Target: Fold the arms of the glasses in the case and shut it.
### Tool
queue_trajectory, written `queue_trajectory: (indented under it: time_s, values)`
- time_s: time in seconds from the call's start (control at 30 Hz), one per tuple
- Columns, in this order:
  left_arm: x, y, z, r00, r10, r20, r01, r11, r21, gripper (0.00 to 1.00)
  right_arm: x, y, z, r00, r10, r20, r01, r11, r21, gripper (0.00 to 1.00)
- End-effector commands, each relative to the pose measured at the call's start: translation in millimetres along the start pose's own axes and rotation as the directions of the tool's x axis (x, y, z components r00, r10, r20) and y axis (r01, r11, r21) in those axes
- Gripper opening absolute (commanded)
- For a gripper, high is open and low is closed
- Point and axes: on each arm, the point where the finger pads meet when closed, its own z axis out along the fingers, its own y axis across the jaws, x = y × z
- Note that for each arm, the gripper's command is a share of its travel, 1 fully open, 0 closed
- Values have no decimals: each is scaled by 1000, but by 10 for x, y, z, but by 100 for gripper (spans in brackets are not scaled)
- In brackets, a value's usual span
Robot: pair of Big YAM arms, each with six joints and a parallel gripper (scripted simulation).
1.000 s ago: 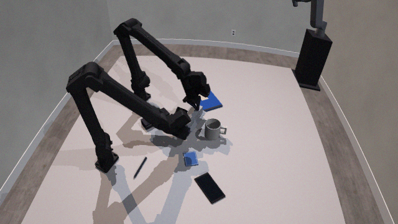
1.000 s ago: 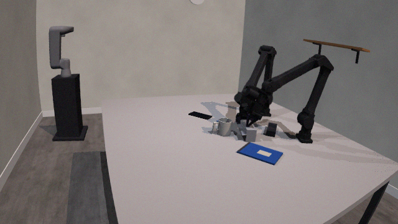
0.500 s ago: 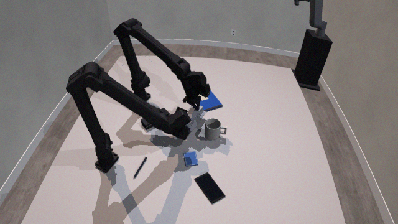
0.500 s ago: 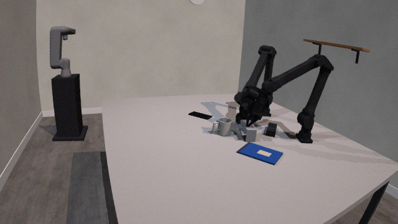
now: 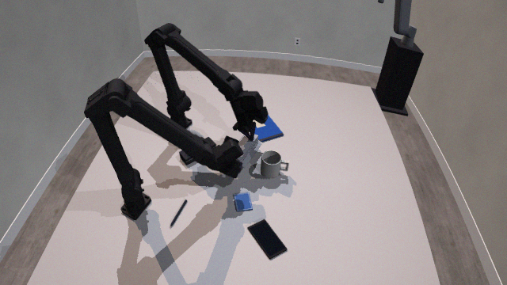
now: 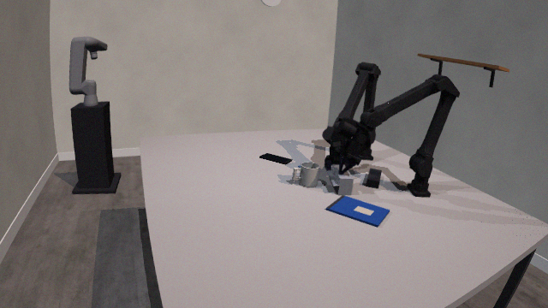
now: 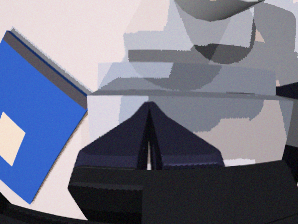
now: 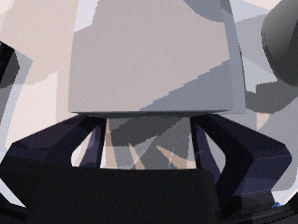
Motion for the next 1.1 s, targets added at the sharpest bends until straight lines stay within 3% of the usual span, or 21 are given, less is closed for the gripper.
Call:
queue_trajectory:
  time_s: [0.0,0.67,0.7,0.8,0.9,1.0,1.07]
  values:
    - [354,51,369,995,3,-102,-4,1000,-9,0,-197,-93,-81,999,-36,37,35,999,24,57]
    - [296,57,355,996,-4,-90,3,1000,-12,0,-197,-93,-81,999,-36,37,35,999,24,57]
    - [230,58,216,998,3,-55,-4,1000,-13,0,-197,-94,-81,999,-36,37,35,999,24,57]
    - [275,56,107,997,3,-77,-4,1000,-12,0,-197,-94,-81,999,-36,37,35,999,24,57]
    - [178,56,-119,999,3,-39,-4,1000,-12,0,-197,-93,-81,999,-34,37,33,999,24,57]
    - [-286,50,-461,999,6,51,-5,1000,-9,0,-197,-93,-81,999,-31,37,30,999,24,57]
    - [-271,35,-524,999,9,48,-8,1000,-8,0,-197,-93,-81,999,-31,37,30,999,24,57]
